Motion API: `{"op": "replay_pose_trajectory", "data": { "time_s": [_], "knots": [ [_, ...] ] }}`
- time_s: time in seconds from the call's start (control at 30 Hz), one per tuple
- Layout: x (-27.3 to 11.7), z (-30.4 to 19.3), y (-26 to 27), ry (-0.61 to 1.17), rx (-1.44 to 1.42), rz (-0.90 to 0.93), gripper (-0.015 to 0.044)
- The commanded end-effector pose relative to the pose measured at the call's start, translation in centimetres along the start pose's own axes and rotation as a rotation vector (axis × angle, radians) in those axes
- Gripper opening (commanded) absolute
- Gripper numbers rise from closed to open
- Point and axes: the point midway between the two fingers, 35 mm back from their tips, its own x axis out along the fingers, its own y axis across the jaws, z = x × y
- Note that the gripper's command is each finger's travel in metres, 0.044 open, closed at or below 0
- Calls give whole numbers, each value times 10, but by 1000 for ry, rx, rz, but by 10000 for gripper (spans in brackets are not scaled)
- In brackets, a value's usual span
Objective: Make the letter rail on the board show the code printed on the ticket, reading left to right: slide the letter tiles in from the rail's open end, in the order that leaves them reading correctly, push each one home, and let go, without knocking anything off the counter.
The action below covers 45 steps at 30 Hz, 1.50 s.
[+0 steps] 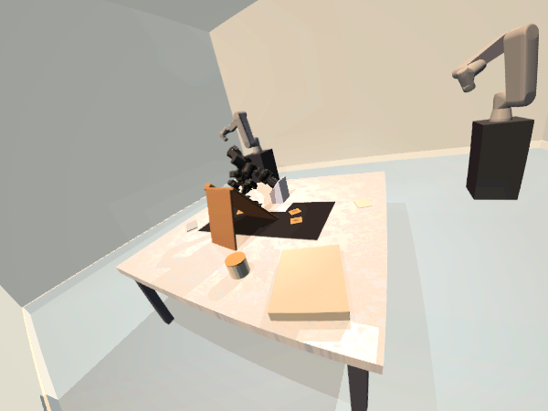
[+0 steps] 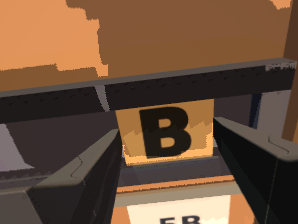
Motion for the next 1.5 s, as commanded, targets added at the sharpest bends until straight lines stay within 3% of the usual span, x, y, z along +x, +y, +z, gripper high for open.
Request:
{"op": "replay_pose_trajectory", "data": {
  "time_s": [0.0, 0.83, 1.2, 1.47],
  "knots": [
    [-1, 1, -3, -5, 3, 5, 0],
    [-1, 1, -15, -5, 2, 4, 0],
    [-4, 0, -14, -4, 2, 4, 289],
    [-13, 1, -14, -4, 2, 5, 295]
  ]
}}
